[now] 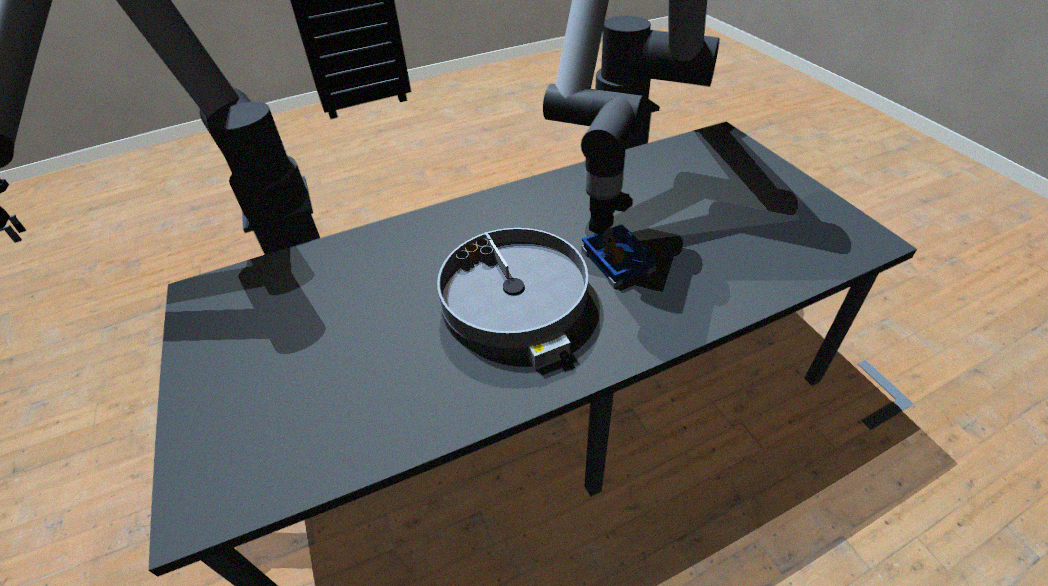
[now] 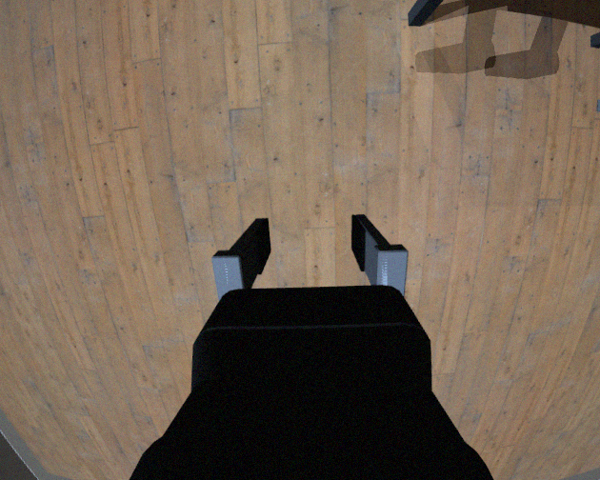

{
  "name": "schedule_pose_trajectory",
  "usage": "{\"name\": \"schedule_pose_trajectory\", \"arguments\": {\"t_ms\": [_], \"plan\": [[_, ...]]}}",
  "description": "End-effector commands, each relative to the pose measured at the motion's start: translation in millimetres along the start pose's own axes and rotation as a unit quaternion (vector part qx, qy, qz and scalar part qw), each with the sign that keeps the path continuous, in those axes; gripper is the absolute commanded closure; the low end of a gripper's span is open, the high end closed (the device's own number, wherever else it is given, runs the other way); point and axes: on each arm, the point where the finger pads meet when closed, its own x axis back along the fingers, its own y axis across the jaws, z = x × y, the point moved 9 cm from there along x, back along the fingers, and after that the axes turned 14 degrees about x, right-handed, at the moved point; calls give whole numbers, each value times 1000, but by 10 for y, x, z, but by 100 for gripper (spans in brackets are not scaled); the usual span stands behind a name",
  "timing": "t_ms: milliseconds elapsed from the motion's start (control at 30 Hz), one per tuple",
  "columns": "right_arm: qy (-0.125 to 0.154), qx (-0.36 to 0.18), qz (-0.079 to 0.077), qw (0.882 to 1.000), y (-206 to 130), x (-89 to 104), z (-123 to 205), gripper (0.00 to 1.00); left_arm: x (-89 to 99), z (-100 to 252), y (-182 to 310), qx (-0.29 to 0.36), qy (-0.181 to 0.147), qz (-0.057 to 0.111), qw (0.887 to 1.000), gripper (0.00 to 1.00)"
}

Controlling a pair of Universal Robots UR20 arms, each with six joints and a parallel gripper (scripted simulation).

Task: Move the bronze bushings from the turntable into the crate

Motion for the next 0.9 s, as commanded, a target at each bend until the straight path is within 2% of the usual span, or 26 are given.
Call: {"name": "schedule_pose_trajectory", "arguments": {"t_ms": [0,867], "plan": [[-1,0,0,1000,0,7,-4,0,2,1,4,0,0,-1,1000,100],[-1,0,0,1000,0,7,-4,0,-49,1,4,0,0,-1,1000,100]]}}
